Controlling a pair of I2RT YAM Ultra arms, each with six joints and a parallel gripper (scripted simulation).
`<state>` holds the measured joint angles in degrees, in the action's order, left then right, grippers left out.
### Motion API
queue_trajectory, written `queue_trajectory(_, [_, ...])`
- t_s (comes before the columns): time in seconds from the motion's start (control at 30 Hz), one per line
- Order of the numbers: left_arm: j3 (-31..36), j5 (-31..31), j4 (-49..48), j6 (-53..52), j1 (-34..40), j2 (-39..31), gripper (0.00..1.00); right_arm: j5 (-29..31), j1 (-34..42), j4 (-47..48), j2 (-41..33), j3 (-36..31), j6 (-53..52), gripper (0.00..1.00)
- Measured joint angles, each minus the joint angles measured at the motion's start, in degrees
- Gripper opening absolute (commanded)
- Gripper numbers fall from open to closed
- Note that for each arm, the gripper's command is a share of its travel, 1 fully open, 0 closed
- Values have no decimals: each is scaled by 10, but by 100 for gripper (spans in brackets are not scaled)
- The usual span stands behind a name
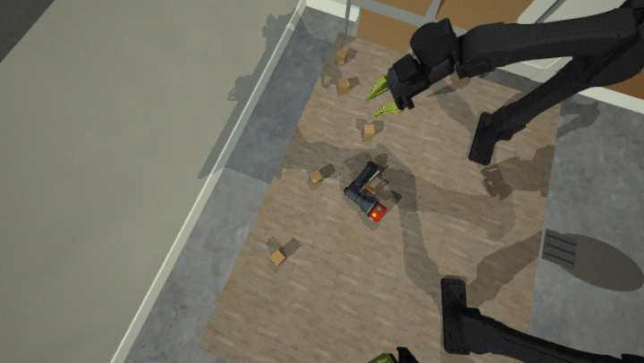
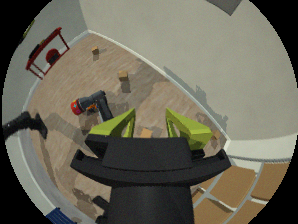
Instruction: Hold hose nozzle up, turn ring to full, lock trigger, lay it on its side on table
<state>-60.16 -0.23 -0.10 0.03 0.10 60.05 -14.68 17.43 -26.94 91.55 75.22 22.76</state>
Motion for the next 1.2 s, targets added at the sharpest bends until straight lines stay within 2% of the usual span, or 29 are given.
queue_trajectory(1.2, [2,2,0,0,0,0,37,120,-143,223,-262,-122,-186,50])
